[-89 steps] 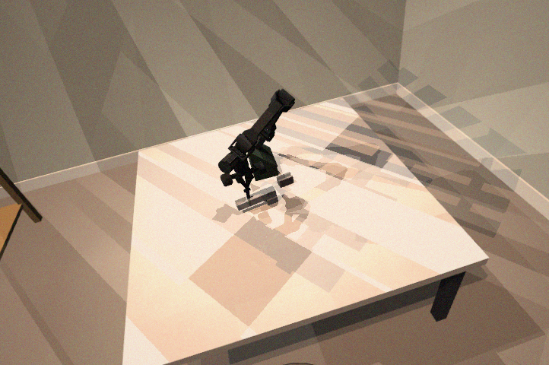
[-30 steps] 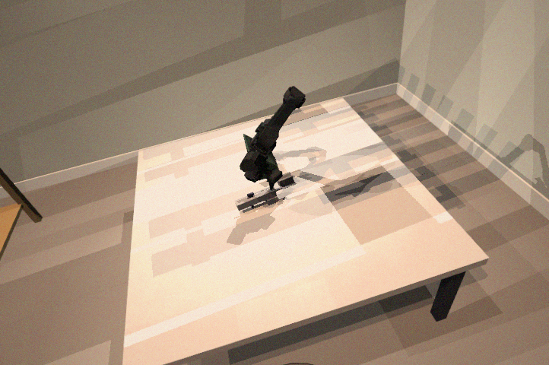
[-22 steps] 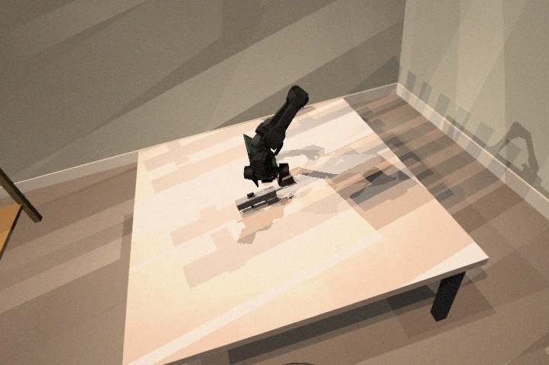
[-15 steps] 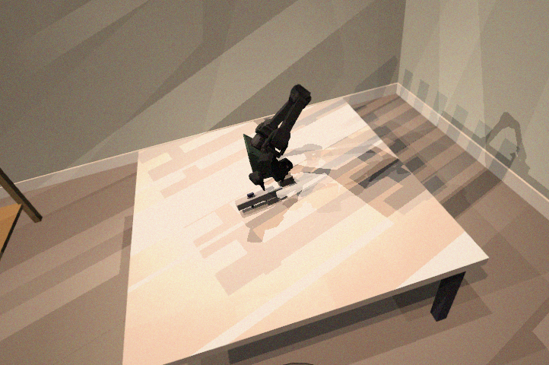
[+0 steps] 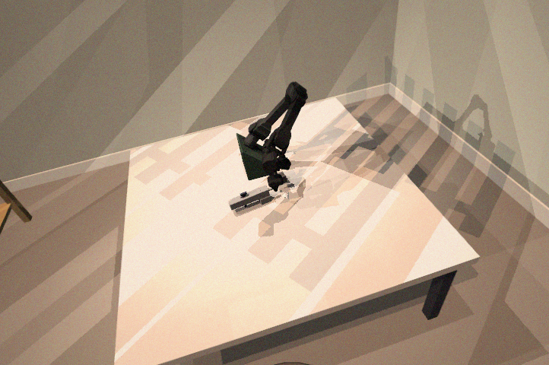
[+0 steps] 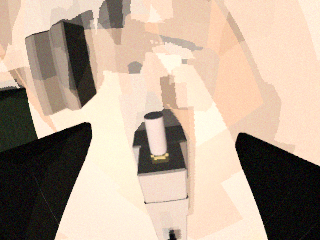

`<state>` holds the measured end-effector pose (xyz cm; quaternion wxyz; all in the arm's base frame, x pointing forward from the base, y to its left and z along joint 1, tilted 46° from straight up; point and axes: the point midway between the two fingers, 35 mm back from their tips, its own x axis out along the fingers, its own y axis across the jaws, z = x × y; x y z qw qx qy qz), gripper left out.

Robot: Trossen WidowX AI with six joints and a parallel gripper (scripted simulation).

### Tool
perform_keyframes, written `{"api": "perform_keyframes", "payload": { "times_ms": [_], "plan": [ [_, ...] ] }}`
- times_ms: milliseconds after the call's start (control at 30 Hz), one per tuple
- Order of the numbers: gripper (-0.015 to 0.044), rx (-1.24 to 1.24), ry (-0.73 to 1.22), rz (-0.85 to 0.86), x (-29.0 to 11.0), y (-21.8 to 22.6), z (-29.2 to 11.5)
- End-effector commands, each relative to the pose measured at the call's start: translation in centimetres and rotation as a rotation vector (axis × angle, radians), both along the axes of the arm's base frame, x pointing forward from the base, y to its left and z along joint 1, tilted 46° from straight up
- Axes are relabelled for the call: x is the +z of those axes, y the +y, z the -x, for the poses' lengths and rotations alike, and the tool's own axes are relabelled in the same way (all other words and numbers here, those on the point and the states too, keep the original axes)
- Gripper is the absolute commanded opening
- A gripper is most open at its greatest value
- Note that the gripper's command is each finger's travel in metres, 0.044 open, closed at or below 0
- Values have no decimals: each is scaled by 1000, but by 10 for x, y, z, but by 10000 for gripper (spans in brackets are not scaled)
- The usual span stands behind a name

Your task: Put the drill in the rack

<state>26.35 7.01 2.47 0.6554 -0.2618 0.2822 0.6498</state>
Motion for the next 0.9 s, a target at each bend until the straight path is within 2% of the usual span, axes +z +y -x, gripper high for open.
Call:
{"api": "perform_keyframes", "payload": {
  "times_ms": [0,867],
  "plan": [
    [440,161,-150,-16,0,9,8],
    [440,161,-150,-15,-15,17,7]
  ]
}}
